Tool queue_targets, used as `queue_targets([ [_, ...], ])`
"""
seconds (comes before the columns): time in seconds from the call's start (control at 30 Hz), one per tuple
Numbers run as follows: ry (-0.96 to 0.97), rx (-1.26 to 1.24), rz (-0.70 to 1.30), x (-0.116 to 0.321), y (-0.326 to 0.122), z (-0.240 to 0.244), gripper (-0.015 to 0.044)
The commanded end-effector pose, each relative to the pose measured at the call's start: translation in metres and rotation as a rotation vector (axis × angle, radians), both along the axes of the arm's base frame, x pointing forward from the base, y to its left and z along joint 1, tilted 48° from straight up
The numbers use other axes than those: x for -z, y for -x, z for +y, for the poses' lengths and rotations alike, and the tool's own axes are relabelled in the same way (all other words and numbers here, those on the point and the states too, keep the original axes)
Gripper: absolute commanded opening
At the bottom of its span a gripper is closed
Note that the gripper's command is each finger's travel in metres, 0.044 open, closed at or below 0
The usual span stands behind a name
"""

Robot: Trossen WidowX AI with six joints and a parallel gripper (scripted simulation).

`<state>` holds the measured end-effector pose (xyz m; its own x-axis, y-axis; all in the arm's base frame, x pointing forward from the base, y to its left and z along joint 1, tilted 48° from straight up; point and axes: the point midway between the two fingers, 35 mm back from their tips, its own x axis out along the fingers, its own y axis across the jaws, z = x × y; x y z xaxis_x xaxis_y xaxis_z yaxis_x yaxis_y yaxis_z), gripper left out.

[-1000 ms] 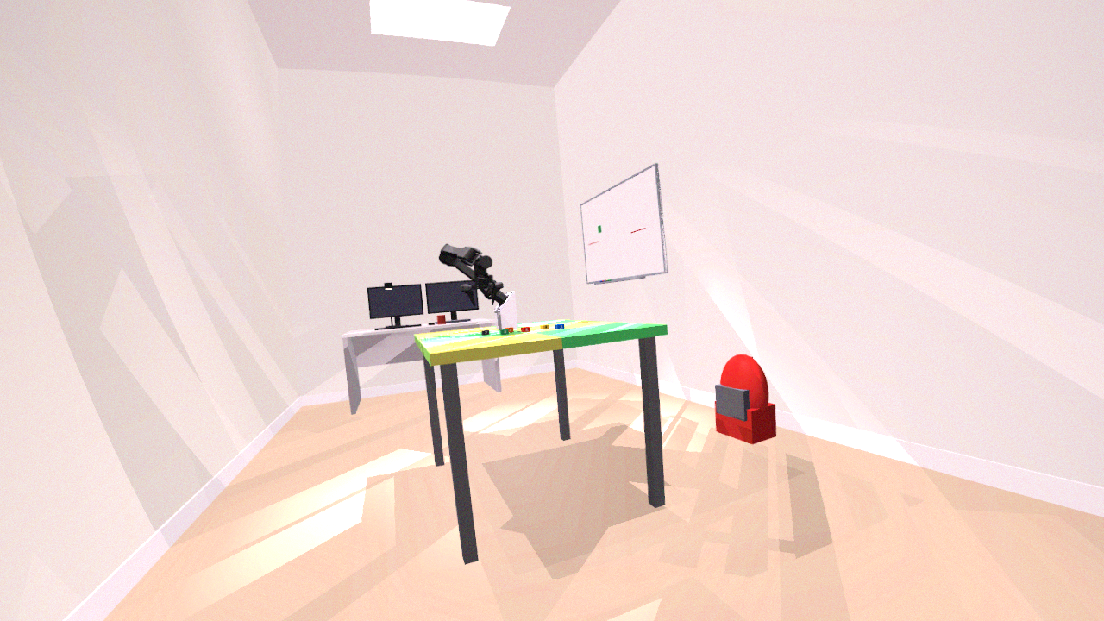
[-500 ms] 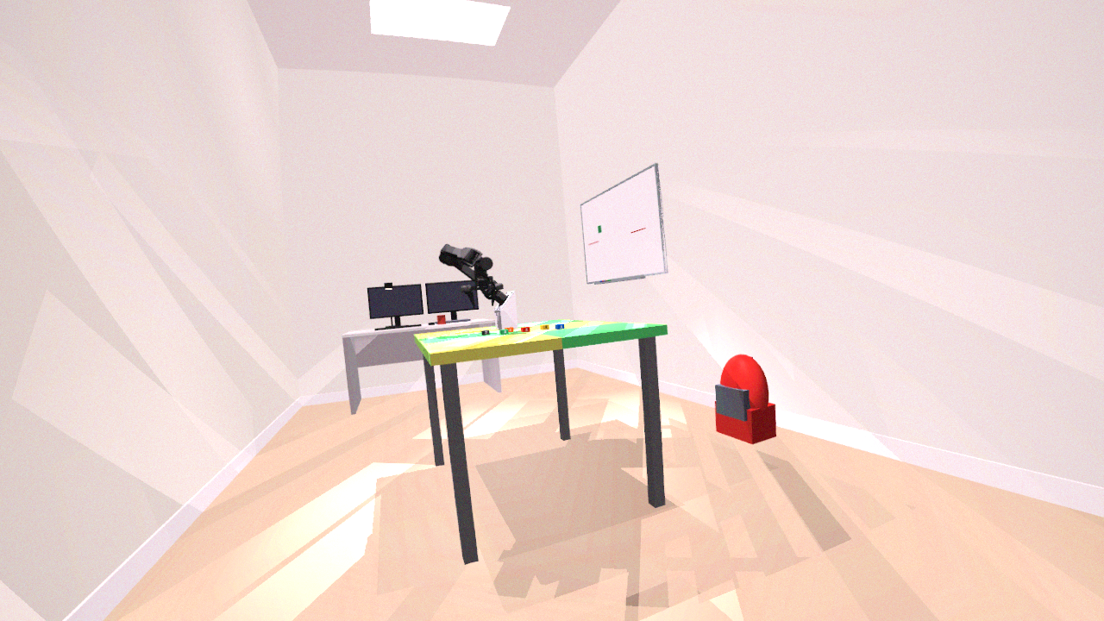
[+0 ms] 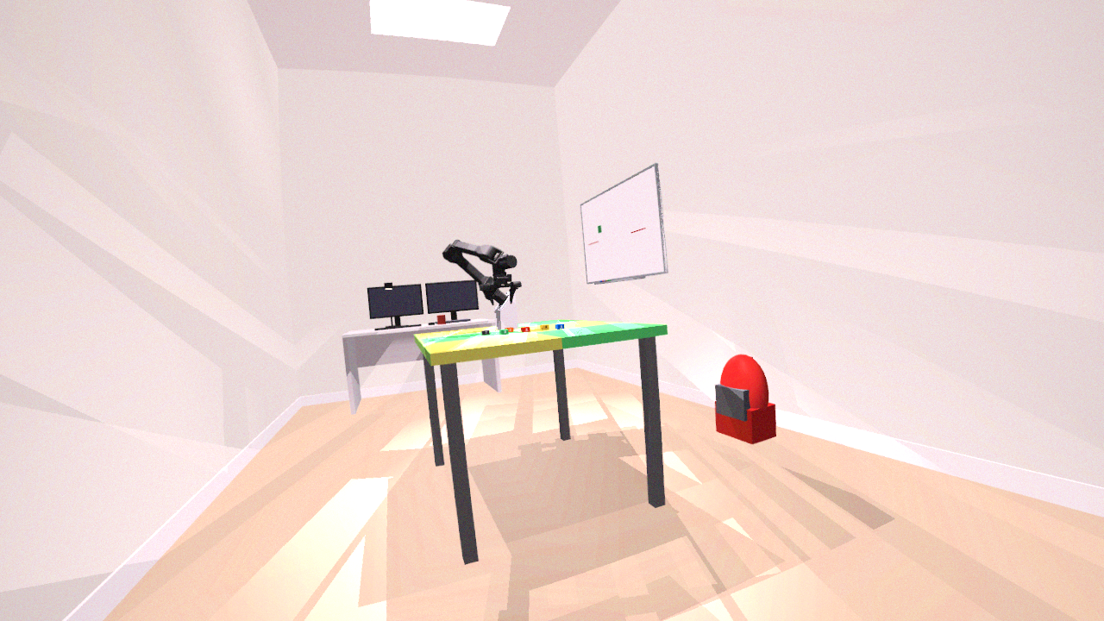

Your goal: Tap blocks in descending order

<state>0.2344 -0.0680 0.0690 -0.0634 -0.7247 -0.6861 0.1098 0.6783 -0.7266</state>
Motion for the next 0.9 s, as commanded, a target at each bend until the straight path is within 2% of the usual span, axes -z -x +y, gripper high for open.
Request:
queue_targets([
  [0.0, 0.010, 0.010, 0.014, 0.021, 0.007, 0.015, 0.0400],
  [0.7, 0.010, 0.010, 0.014, 0.022, 0.005, 0.016, 0.0400],
  [0.87, 0.008, 0.010, 0.011, 0.042, -0.039, 0.034, 0.0400],
])
